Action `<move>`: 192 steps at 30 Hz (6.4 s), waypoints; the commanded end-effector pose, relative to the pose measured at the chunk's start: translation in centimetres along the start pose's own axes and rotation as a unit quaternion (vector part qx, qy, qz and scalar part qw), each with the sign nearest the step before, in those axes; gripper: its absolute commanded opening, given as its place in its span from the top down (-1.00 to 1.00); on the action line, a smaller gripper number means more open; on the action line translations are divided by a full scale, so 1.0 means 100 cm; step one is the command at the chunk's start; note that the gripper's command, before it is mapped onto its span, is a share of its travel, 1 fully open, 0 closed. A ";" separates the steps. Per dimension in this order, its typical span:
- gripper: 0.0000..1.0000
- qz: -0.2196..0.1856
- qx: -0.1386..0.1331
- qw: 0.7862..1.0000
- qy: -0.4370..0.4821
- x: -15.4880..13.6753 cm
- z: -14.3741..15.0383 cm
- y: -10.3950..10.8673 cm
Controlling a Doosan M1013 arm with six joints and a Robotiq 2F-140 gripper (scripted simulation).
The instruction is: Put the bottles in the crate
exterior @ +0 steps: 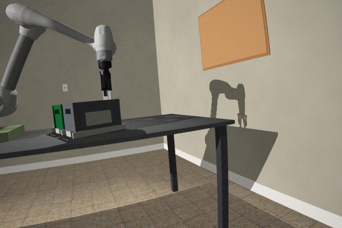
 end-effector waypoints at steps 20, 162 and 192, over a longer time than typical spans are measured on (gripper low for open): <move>0.24 0.000 0.000 1.000 0.000 0.000 0.000 -0.024; 1.00 0.000 0.000 1.000 0.000 0.000 0.000 0.109; 1.00 0.000 0.000 1.000 0.000 0.000 0.000 0.155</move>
Point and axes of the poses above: the point where the finger pads meet when closed, its own y axis back along the fingers, its own z axis across the jaws, x = y × z, the point moved 5 cm from there along y, back along the fingers, and after that the axes turned 9 degrees about -y, right-handed, at the moved point
